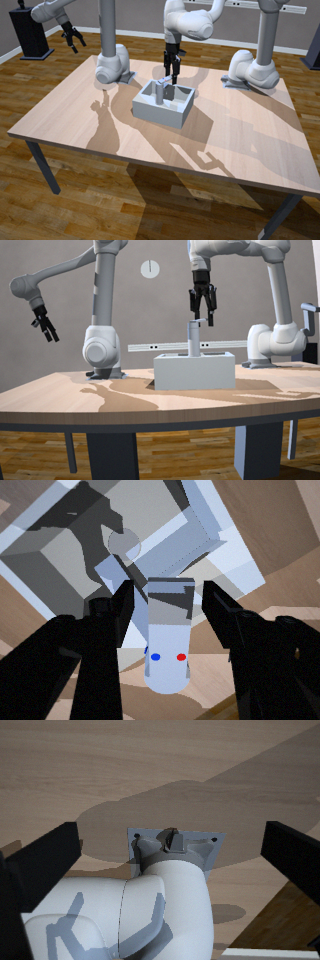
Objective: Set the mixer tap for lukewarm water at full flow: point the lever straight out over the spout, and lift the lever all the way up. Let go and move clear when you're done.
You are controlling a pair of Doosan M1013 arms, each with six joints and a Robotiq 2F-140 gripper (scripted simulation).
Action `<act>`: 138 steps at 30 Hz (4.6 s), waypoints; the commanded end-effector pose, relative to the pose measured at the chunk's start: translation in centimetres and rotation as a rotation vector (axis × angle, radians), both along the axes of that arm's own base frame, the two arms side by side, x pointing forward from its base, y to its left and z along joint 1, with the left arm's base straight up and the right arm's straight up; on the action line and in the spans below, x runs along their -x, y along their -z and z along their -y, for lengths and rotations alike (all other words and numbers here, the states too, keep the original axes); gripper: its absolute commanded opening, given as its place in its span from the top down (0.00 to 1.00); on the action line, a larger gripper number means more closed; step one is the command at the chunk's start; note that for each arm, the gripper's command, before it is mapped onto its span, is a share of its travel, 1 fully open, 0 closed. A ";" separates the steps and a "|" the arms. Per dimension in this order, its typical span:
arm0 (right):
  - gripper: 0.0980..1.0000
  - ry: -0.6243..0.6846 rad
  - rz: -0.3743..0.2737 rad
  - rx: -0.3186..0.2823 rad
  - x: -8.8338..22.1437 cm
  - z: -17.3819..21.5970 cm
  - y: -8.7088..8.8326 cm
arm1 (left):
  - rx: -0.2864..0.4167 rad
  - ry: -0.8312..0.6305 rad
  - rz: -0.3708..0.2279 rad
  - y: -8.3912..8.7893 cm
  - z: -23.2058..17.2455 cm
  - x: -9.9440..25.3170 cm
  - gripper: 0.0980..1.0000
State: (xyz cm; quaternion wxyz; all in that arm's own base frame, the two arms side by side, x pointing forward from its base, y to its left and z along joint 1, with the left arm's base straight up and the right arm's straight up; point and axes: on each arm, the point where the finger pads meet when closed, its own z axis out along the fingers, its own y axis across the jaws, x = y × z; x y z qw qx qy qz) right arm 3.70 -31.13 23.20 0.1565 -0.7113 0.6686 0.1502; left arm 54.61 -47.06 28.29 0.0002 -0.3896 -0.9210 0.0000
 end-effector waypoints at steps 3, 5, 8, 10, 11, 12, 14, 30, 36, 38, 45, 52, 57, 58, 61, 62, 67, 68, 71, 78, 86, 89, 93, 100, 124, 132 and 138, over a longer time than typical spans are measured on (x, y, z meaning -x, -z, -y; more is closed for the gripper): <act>0.00 0.000 0.001 0.001 0.0 0.0 -0.1 | 0.001 0.000 0.002 -0.1 0.0 0.0 0.58; 0.00 0.000 0.001 0.001 0.0 0.0 -0.1 | 0.001 0.000 0.002 -0.1 0.0 0.0 0.58; 0.00 0.000 0.001 0.001 0.0 0.0 -0.1 | 0.001 0.000 0.002 -0.1 0.0 0.0 0.58; 0.00 0.000 0.001 0.001 0.0 0.0 -0.1 | 0.001 0.000 0.002 -0.1 0.0 0.0 0.58; 0.00 0.000 0.001 0.001 0.0 0.0 -0.1 | 0.001 0.000 0.002 -0.1 0.0 0.0 1.00; 0.00 0.000 0.001 0.001 0.0 0.0 -0.1 | 0.001 0.000 0.002 -0.1 0.0 0.0 1.00; 0.00 0.000 0.001 0.001 0.0 0.0 -0.1 | 0.001 0.000 0.002 -0.1 0.0 0.0 1.00; 0.00 0.000 0.001 0.001 0.0 0.0 -0.1 | 0.001 0.000 0.002 -0.1 0.0 0.0 1.00; 0.00 0.000 0.001 0.001 0.0 0.0 -0.1 | 0.001 0.000 0.002 -0.1 0.0 0.0 1.00; 0.00 0.000 0.001 0.001 0.0 0.0 -0.1 | 0.001 0.000 0.002 -0.1 0.0 0.0 1.00; 0.00 0.000 0.001 0.001 0.0 0.0 -0.1 | 0.001 0.000 0.002 -0.1 0.0 0.0 1.00; 0.00 0.000 0.001 0.001 0.0 0.0 -0.1 | 0.001 0.000 0.002 -0.1 0.0 0.0 1.00; 0.00 0.000 0.001 0.001 0.0 0.0 -0.1 | 0.001 0.000 0.002 -0.1 0.0 0.0 1.00; 0.00 0.000 0.001 0.001 0.0 0.0 -0.1 | 0.001 0.000 0.002 -0.1 0.0 0.0 1.00; 0.00 0.000 0.001 0.001 0.0 0.0 -0.1 | 0.001 0.000 0.002 -0.1 0.0 0.0 1.00; 0.00 0.000 0.001 0.001 0.0 0.0 -0.1 | 0.001 0.000 0.002 -0.1 0.0 0.0 1.00; 0.00 0.000 0.001 0.001 0.0 0.0 -0.1 | 0.001 0.000 0.002 -0.1 0.0 0.0 1.00; 0.00 0.000 0.001 0.001 0.0 0.0 -0.1 | 0.001 0.000 0.002 -0.1 0.0 0.0 1.00; 0.00 0.000 0.001 0.001 0.0 0.0 -0.1 | 0.001 0.000 0.002 -0.1 0.0 0.0 1.00; 0.00 0.000 0.001 0.001 0.0 0.0 -0.1 | 0.001 0.000 0.002 -0.1 0.0 0.0 1.00; 0.00 0.000 0.001 0.001 0.0 0.0 -0.1 | 0.001 -0.029 0.002 -0.1 0.2 0.1 1.00; 0.00 0.000 0.001 0.001 0.0 0.0 -0.1 | 0.001 -0.056 0.002 -0.1 0.3 0.3 1.00; 0.00 0.000 0.001 0.001 0.0 0.0 -0.1 | 0.001 -0.139 0.002 -0.1 0.8 0.7 1.00; 0.00 0.000 0.001 0.001 0.0 0.0 -0.1 | 0.001 -0.344 0.002 -0.1 2.2 1.6 1.00; 0.00 0.000 0.001 0.001 0.0 0.0 -0.1 | 0.001 -0.629 0.002 -0.1 4.4 2.3 1.00; 0.00 0.000 0.001 0.001 0.0 0.0 -0.1 | 0.001 -0.629 0.002 -0.1 4.4 2.3 1.00; 0.00 0.000 0.001 0.001 0.0 0.0 -0.1 | 0.001 -0.629 0.002 -0.1 4.4 2.3 1.00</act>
